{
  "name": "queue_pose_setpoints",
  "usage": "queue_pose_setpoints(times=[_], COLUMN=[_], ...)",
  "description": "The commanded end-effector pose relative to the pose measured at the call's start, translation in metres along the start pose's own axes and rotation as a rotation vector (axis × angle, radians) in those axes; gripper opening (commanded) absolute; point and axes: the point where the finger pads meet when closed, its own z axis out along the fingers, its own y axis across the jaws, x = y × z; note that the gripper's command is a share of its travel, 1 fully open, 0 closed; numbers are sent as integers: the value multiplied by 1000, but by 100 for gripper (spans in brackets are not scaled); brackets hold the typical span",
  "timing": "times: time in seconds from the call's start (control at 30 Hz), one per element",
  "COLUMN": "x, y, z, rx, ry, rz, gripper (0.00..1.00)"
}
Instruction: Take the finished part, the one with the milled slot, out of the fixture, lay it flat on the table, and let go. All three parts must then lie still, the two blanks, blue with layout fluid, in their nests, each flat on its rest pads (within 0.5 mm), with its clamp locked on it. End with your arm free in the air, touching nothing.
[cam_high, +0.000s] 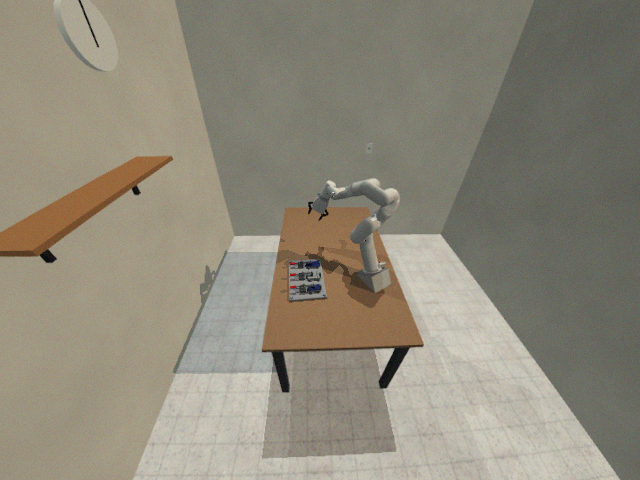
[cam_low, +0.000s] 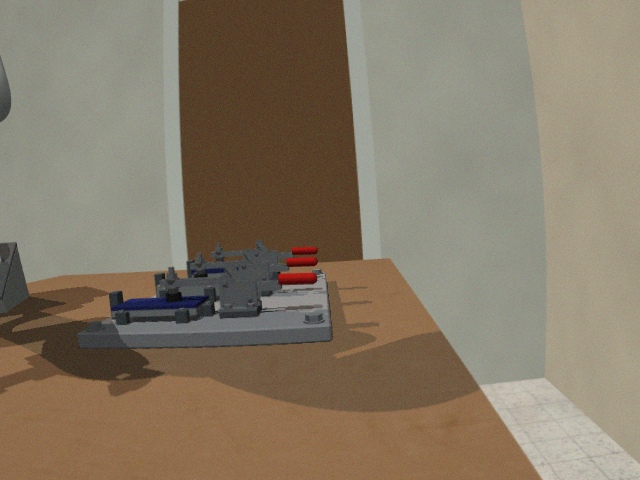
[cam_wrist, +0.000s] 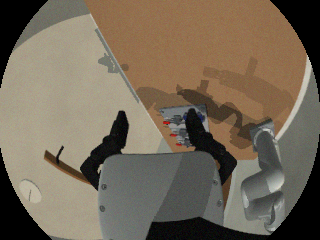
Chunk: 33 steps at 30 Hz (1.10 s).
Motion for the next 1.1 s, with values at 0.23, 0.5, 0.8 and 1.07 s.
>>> queue_pose_setpoints(times=[0.23,0.5,0.8,1.07], x=[-15,-39,-55,-92], y=[5,16,22,37], z=[1,3,6,9], rx=[-35,-95,-133,-219], ry=[3,18,13,26], rz=[-30,-87,-116,-194], gripper=[100,100,100,100])
